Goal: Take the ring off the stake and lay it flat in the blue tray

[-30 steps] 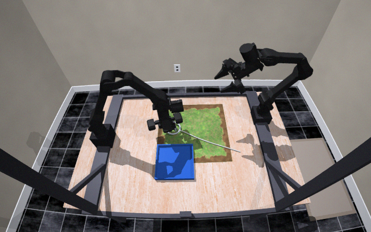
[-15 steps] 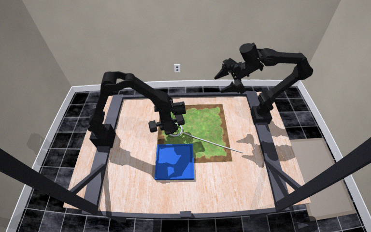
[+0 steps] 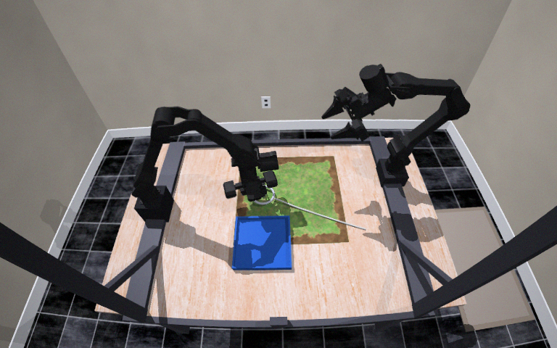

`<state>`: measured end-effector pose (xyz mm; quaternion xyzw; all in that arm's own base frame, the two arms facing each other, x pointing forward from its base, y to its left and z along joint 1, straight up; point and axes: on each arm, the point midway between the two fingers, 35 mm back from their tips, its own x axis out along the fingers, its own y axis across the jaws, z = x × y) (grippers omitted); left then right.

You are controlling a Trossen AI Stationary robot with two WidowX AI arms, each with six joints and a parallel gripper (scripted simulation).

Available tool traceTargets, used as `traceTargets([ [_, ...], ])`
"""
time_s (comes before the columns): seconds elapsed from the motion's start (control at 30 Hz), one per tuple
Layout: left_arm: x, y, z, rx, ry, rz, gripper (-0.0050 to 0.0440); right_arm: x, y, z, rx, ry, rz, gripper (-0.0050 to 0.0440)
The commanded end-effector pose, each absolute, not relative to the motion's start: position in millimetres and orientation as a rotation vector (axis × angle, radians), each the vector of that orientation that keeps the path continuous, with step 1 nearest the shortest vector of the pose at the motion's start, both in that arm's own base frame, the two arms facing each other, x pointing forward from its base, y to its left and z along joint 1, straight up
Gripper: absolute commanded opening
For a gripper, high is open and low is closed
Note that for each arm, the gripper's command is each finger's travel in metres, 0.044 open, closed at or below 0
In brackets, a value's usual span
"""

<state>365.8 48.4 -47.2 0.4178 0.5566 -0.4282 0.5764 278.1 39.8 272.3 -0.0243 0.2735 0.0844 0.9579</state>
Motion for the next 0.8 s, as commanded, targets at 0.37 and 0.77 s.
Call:
traceTargets([
  [0.37, 366.1, 58.4, -30.5, 0.891, 1.042, -0.999, -0.0050, 277.3, 39.8, 277.6, -0.048, 0.541, 0.170, 0.0440],
  [0.77, 361.4, 62.4, -34.4, 0.800, 0.870, -1.020, -0.0050, 277.3, 39.8, 277.6, -0.048, 0.541, 0.170, 0.0440],
])
